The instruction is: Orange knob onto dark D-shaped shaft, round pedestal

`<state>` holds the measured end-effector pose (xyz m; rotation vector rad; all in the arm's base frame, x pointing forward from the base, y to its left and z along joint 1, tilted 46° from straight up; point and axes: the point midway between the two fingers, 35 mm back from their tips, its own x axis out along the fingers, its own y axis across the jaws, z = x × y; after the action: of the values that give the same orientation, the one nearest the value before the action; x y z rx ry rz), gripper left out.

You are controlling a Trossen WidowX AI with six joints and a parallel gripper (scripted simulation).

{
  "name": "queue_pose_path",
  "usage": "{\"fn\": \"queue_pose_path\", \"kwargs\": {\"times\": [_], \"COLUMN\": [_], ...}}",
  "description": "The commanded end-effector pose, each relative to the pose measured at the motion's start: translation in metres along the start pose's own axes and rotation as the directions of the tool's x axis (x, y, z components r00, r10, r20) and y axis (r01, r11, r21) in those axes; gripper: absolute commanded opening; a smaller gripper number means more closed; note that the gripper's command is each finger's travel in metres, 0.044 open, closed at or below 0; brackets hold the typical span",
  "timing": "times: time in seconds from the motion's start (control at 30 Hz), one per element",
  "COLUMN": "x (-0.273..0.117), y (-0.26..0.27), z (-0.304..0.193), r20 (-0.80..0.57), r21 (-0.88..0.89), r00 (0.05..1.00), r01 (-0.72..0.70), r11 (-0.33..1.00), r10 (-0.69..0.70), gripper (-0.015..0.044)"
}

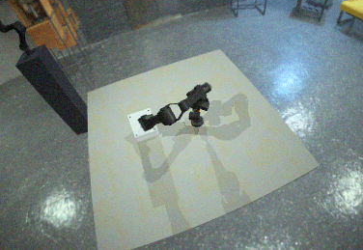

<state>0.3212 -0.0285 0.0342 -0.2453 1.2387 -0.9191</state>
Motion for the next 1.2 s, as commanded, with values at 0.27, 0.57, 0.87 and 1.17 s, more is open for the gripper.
{"fn": "queue_pose_path", "kwargs": {"times": [0.27,0.57,0.87,1.17], "x": [0.0037,0.0036,-0.0011,0.0016], "y": [0.0005,0.0006,0.0009,0.001], "z": [-0.0009,-0.0008,-0.0002,-0.0012], "r20": [0.0,0.0,0.0,0.0], "r21": [0.048,0.048,0.134,0.254], "r00": [1.0,1.0,1.0,1.0], "r01": [-0.002,-0.002,-0.002,-0.002], "r11": [0.999,0.999,0.991,0.967], "r10": [0.002,0.002,0.002,0.002], "gripper": [0.0,0.0,0.0,0.0]}}
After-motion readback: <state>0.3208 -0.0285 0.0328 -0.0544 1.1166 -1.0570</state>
